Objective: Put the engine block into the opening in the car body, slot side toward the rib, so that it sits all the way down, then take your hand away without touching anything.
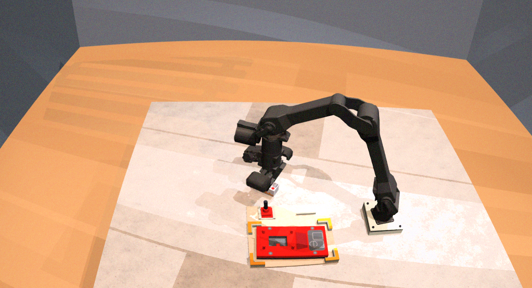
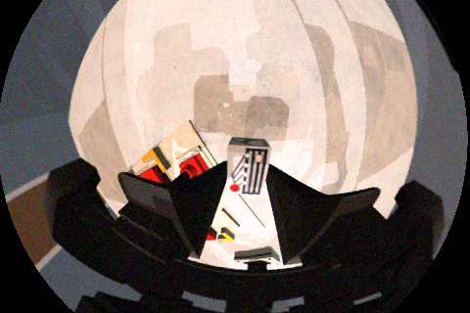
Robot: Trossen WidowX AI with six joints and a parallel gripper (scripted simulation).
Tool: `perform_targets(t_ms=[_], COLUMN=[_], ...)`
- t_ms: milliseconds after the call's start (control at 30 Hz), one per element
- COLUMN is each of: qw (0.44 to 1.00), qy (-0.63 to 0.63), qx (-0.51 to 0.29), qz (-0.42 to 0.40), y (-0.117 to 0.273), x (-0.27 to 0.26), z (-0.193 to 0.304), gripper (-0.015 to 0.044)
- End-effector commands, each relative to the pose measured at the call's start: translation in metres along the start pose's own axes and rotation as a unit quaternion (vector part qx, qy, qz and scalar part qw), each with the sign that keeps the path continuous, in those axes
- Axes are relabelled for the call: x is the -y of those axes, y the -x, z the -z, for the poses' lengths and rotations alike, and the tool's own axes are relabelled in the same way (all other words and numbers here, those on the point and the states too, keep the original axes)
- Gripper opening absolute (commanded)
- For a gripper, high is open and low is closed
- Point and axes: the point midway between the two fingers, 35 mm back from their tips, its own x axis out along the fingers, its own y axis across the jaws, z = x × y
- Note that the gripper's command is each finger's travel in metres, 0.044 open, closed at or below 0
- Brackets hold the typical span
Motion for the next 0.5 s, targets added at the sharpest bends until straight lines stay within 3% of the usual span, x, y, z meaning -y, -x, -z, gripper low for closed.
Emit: perform_targets(t_ms=[0,467], qw=[1.0,1.0], qy=[-0.001,-0.001], qx=[0.001,0.001], qz=[-0.001,-0.001], y=[0.013,0.059], x=[-0.001,0.0], z=[-0.002,-0.002], gripper=[0.0,0.0])
